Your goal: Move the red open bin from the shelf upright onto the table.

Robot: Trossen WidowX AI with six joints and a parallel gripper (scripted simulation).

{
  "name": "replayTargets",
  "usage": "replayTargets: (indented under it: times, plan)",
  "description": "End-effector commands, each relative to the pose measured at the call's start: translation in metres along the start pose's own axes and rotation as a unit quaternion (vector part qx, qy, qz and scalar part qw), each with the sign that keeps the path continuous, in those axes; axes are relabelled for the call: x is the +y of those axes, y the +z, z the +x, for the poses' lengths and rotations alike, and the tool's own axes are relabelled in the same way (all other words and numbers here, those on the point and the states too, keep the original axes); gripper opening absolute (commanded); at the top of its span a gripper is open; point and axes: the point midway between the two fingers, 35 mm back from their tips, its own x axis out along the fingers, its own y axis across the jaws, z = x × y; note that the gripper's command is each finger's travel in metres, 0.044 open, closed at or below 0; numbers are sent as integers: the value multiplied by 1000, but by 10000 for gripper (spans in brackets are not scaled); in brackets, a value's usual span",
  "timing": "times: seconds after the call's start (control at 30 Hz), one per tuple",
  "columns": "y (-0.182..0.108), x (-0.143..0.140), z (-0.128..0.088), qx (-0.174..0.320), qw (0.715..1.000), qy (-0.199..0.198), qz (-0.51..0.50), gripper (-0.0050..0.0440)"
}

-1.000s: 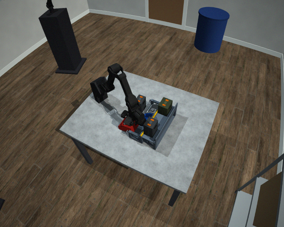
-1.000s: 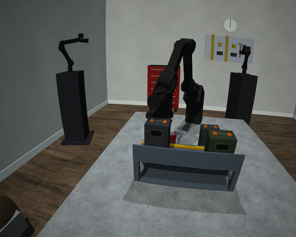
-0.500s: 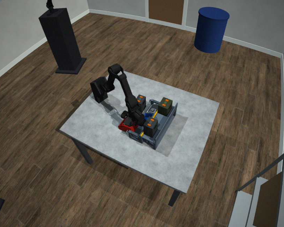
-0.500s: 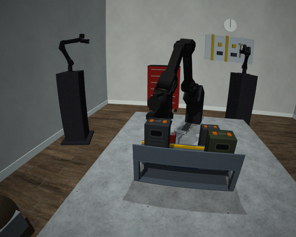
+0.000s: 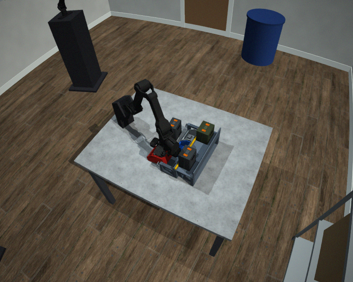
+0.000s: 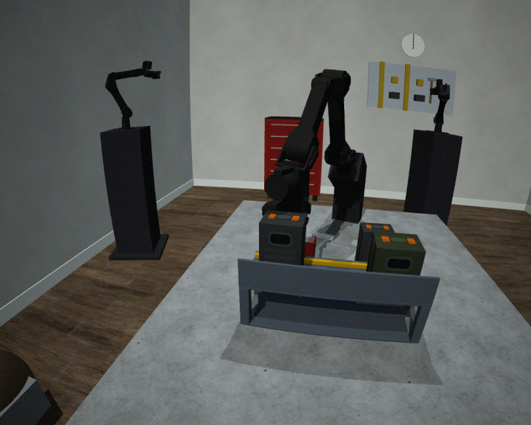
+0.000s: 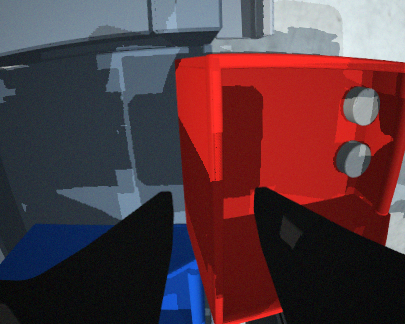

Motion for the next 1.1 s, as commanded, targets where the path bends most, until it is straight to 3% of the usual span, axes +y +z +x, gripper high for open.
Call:
replayTargets:
  times: [0.0, 0.03, 0.07, 1.07]
  plan:
    - [1, 4, -4, -4, 1000, 9, 1, 150]
    - [1, 4, -4, -4, 1000, 9, 1, 150]
    - [1, 5, -6, -4, 1000, 11, -1, 0]
    - [1, 6, -6, -4, 1000, 12, -1, 0]
